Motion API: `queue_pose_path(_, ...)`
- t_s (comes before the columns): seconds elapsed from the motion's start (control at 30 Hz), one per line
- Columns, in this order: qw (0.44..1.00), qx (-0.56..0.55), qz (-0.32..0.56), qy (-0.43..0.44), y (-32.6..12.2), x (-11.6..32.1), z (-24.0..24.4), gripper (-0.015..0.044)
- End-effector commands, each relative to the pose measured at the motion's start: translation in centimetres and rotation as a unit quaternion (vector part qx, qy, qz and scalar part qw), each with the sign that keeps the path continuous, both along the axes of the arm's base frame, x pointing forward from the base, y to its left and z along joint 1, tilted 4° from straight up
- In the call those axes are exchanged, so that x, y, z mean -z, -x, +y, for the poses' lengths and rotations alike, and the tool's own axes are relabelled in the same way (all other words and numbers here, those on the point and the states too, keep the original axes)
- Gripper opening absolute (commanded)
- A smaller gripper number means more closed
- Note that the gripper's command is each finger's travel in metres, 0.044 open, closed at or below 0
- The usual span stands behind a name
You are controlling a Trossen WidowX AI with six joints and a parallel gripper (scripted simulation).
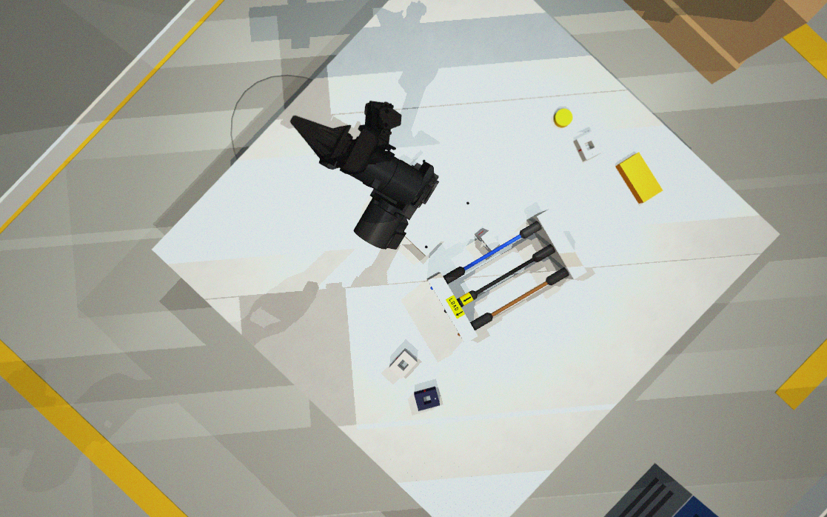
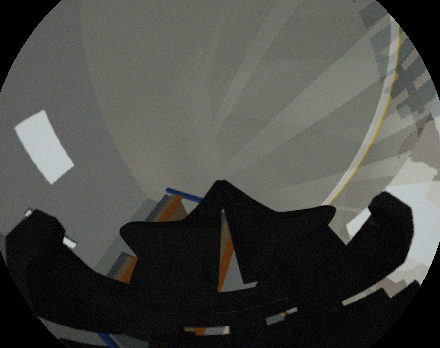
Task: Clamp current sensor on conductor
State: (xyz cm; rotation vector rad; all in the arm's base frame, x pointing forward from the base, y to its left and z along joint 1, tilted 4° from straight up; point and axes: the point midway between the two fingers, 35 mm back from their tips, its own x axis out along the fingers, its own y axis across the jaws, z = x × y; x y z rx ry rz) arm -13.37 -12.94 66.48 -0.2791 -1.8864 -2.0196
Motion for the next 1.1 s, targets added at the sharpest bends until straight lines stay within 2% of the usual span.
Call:
queue_pose_path(0.0,1.0,0.0,0.001,0.007,0.0,0.0,0.2,0.0026)
queue_pose_path(0.13,0.99,0.003,0.032,0.14,0.5,-0.7,4.6,0.0131)
queue_pose_path(0.27,0.954,0.0,0.089,0.286,0.1,-1.2,10.0,0.0236)
queue_pose_path(0.53,0.82,-0.037,0.256,0.511,-4.5,-0.4,20.2,0.044)
queue_pose_path(0.8,0.634,-0.127,0.456,0.612,-13.0,2.6,27.6,0.044)
queue_pose_path(1.07,0.443,-0.266,0.635,0.574,-23.7,8.1,30.6,0.044)
